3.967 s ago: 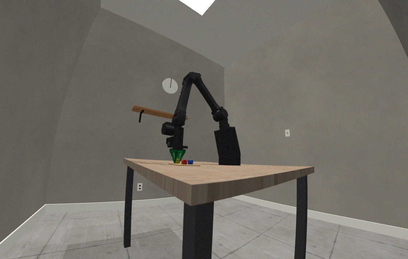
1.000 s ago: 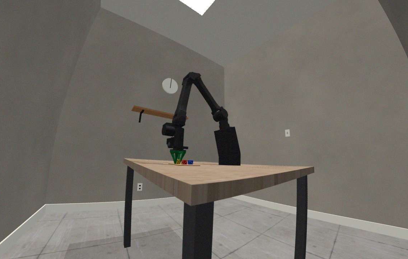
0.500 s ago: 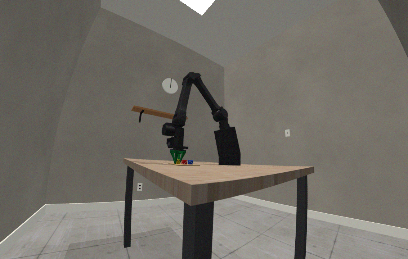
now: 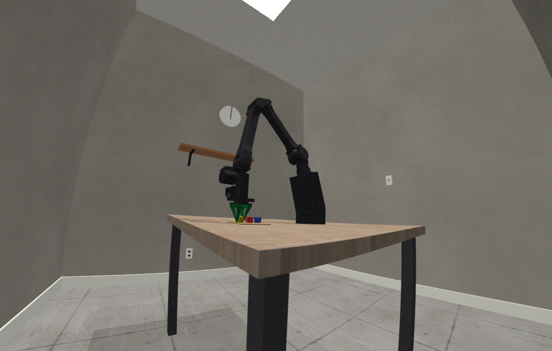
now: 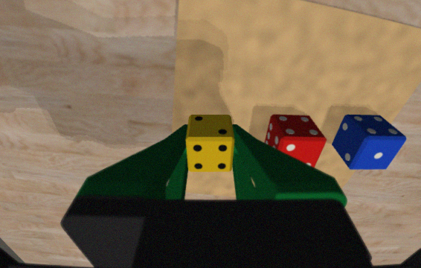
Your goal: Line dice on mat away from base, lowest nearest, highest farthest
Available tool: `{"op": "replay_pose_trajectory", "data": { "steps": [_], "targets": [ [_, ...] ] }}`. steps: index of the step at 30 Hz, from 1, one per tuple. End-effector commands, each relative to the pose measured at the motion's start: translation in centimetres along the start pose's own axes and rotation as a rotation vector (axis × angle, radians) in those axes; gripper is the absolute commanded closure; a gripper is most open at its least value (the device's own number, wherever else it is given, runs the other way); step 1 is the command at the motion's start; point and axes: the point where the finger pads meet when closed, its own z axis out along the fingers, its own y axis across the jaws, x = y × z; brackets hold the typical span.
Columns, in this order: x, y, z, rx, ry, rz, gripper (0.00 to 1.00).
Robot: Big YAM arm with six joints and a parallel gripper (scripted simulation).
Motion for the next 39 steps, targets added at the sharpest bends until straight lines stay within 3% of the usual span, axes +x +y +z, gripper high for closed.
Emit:
{"op": "replay_pose_trajectory", "data": {
  "steps": [1, 8, 20, 22, 24, 29, 39],
  "targets": [
    [-0.3, 1.8, -0.3, -0.041, -0.002, 0.0, 0.72],
    [-0.3, 1.8, -0.3, -0.041, -0.002, 0.0, 0.61],
    [-0.3, 1.9, -0.5, -0.045, -0.003, 0.0, 0.61],
    [-0.4, 2.4, -1.6, -0.064, -0.003, 0.003, 0.61],
    [0.0, 1.2, -1.8, -0.033, -0.001, -0.003, 0.61],
    [0.4, 1.0, -2.8, -0.029, 0.0, -0.001, 0.61],
    [0.3, 1.2, -8.0, -0.035, -0.001, 0.001, 0.61]
  ]
}}
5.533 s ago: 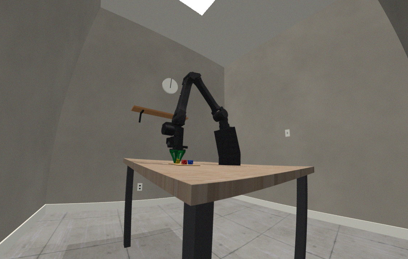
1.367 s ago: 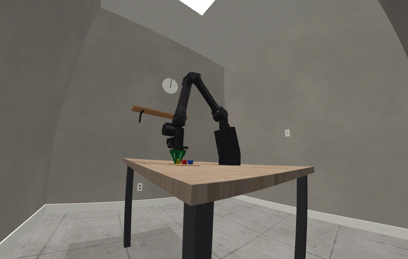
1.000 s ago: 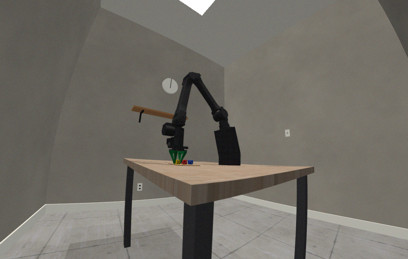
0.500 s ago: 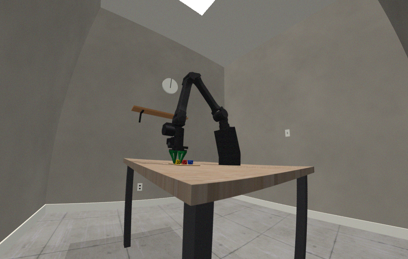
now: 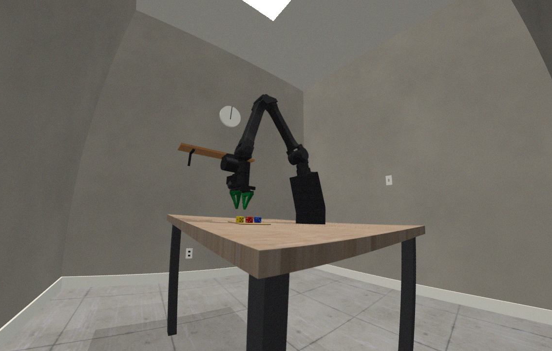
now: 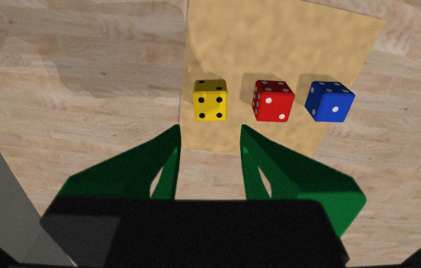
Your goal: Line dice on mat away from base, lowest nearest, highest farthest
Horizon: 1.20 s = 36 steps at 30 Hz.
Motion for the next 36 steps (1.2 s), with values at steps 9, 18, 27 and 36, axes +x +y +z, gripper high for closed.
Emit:
{"op": "replay_pose_trajectory", "data": {
  "steps": [9, 18, 27, 36],
  "targets": [
    [0.1, 0.8, -4.7, -0.021, -0.002, 0.01, 0.61],
    [0.1, 1.4, -5.1, -0.031, -0.002, 0.008, 0.0],
    [0.2, 1.4, -5.0, -0.029, -0.002, 0.008, 0.0],
    [0.2, 1.4, -5.2, -0.032, -0.002, 0.008, 0.0]
  ]
}}
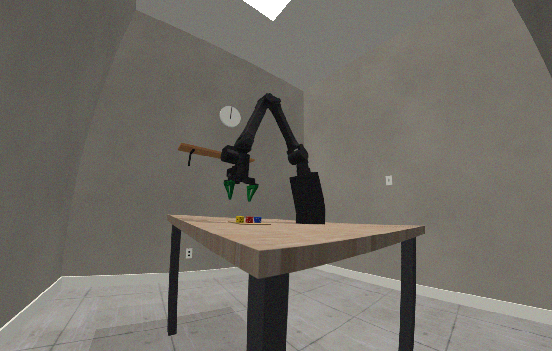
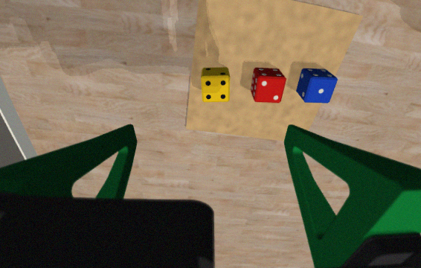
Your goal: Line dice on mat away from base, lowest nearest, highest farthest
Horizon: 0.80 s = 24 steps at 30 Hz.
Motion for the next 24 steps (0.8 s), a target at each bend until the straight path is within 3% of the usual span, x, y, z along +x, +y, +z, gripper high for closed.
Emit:
{"op": "replay_pose_trajectory", "data": {
  "steps": [1, 7, 18, 22, 24],
  "targets": [
    [0.5, 0.9, -1.7, -0.024, -0.001, 0.0, 0.0],
    [0.5, 0.4, -2.5, -0.016, -0.001, -0.002, 0.0],
    [0.4, 2.1, -9.0, -0.049, 0.0, 0.005, 0.0],
    [0.2, 2.5, -10.2, -0.057, 0.0, 0.011, 0.0],
    [0.4, 1.5, -10.5, -0.039, 0.001, 0.003, 0.0]
  ]
}}
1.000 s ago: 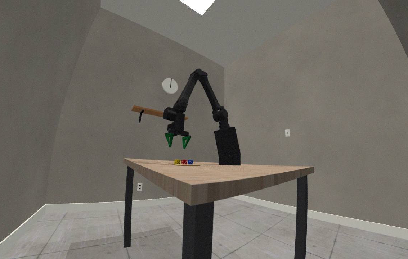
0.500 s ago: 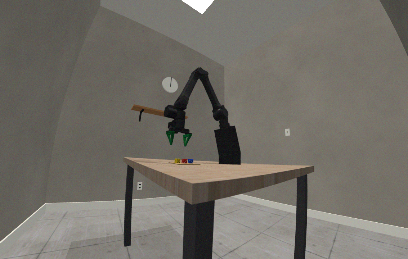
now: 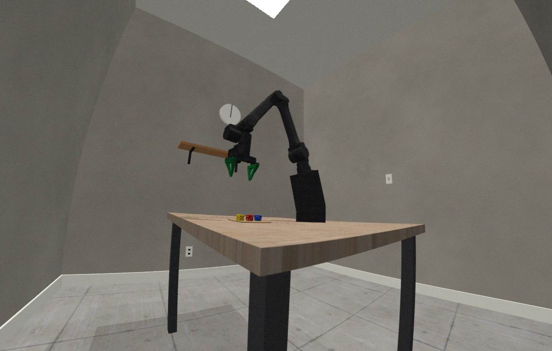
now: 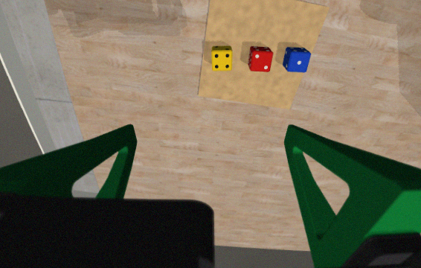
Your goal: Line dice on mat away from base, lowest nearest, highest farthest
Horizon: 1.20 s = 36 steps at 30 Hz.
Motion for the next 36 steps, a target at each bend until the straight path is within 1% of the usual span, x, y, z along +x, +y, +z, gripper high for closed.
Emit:
{"op": "replay_pose_trajectory", "data": {
  "steps": [1, 3, 6, 7, 9, 36],
  "targets": [
    [0.5, 1.1, -2.4, -0.022, 0.0, 0.004, 0.0],
    [0.4, 1.8, -3.1, -0.034, 0.001, 0.006, 0.0],
    [-0.1, 2.0, -3.3, -0.036, -0.001, 0.018, 0.0],
    [0.0, 1.6, -2.7, -0.02, -0.002, 0.016, 0.0],
    [0.0, 1.0, -2.2, -0.006, -0.002, 0.012, 0.0],
    [0.0, 1.0, -2.2, -0.005, -0.002, 0.011, 0.0]
  ]
}}
